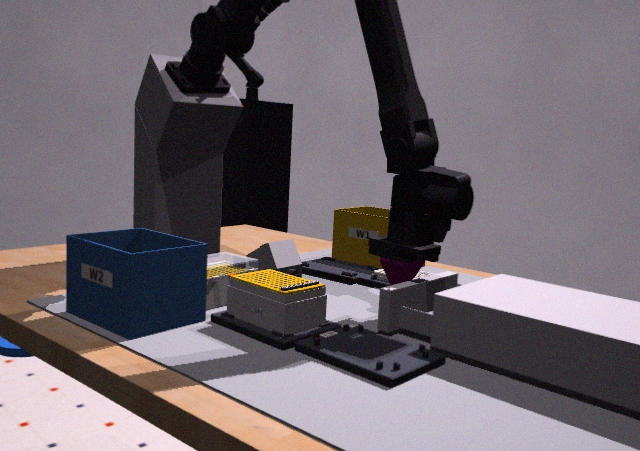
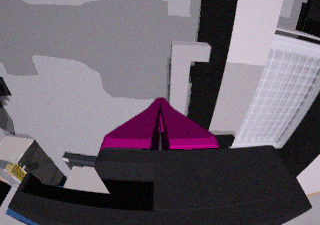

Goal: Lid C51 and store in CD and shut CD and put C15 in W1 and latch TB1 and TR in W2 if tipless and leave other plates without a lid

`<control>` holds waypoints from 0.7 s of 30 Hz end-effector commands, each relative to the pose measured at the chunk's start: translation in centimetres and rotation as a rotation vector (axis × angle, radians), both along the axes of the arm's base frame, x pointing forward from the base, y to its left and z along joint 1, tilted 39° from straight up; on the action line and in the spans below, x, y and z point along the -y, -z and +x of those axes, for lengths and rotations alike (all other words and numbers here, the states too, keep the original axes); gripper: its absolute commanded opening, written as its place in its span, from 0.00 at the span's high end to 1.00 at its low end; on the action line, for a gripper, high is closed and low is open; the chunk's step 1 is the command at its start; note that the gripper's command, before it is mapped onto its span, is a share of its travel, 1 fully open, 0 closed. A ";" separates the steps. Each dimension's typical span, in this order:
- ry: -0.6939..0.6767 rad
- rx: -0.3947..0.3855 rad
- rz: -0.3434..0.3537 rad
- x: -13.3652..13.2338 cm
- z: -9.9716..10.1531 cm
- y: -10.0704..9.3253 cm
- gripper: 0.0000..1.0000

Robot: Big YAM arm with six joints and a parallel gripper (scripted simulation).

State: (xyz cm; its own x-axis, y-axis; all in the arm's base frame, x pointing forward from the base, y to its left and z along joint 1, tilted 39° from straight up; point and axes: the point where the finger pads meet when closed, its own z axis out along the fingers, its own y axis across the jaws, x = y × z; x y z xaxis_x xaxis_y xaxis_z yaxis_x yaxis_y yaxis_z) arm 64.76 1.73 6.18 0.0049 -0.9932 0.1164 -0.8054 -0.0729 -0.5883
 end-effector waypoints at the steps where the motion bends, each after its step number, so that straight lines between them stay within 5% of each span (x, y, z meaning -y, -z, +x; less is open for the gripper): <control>1: -0.005 0.056 0.011 -1.1 2.7 -2.6 1.00; 21: -0.004 0.061 0.012 -1.3 4.7 -4.3 1.00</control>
State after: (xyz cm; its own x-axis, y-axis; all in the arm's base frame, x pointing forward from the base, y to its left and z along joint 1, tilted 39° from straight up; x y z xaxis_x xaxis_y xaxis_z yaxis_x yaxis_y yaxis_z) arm 67.11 1.94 8.04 0.0047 -0.9932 0.1162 -0.8014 -0.0732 -0.5936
